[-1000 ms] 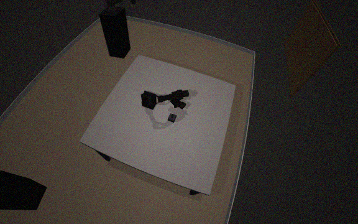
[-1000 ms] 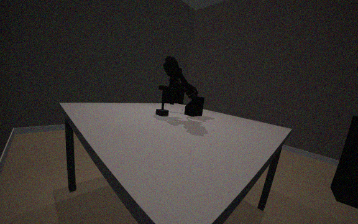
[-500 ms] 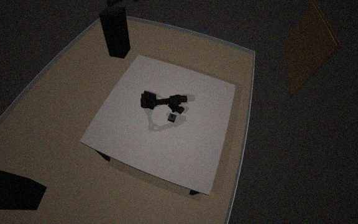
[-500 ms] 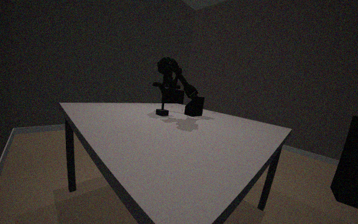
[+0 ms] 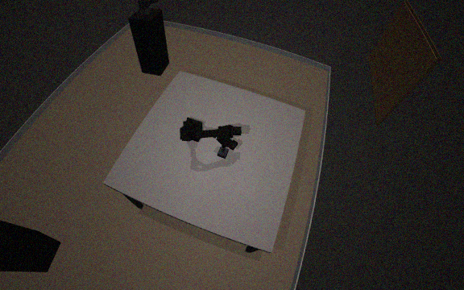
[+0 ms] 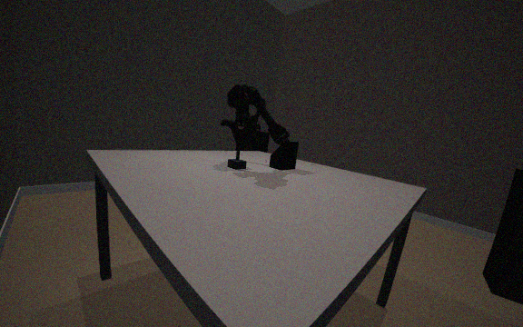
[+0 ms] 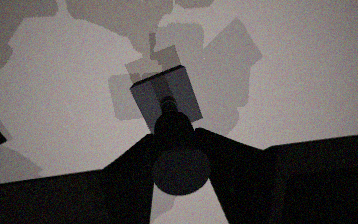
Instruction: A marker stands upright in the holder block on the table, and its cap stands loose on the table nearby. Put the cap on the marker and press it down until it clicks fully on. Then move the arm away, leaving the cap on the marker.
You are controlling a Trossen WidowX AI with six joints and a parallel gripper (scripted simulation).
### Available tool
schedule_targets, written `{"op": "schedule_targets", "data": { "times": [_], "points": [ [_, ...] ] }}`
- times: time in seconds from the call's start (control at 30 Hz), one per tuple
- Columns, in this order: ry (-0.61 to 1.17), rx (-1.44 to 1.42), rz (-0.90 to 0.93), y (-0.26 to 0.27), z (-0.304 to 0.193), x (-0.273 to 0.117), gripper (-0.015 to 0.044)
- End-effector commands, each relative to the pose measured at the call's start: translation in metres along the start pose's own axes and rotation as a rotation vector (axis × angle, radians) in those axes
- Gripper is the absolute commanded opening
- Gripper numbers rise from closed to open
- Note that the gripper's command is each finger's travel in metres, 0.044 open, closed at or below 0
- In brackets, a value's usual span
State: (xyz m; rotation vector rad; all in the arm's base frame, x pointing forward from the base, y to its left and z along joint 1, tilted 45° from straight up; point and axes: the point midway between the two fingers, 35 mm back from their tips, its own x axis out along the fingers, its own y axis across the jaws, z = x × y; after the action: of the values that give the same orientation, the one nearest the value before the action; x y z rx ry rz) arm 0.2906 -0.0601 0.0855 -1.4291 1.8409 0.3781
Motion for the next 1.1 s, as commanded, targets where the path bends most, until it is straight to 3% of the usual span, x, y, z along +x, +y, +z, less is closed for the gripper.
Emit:
{"op": "schedule_targets", "data": {
  "times": [0.0,1.07],
  "points": [
    [0.005,-0.004,-0.001,0.000,-0.001,0.004,0.0000],
    [0.007,-0.003,-0.002,0.000,-0.002,0.054,0.0000]
  ]
}}
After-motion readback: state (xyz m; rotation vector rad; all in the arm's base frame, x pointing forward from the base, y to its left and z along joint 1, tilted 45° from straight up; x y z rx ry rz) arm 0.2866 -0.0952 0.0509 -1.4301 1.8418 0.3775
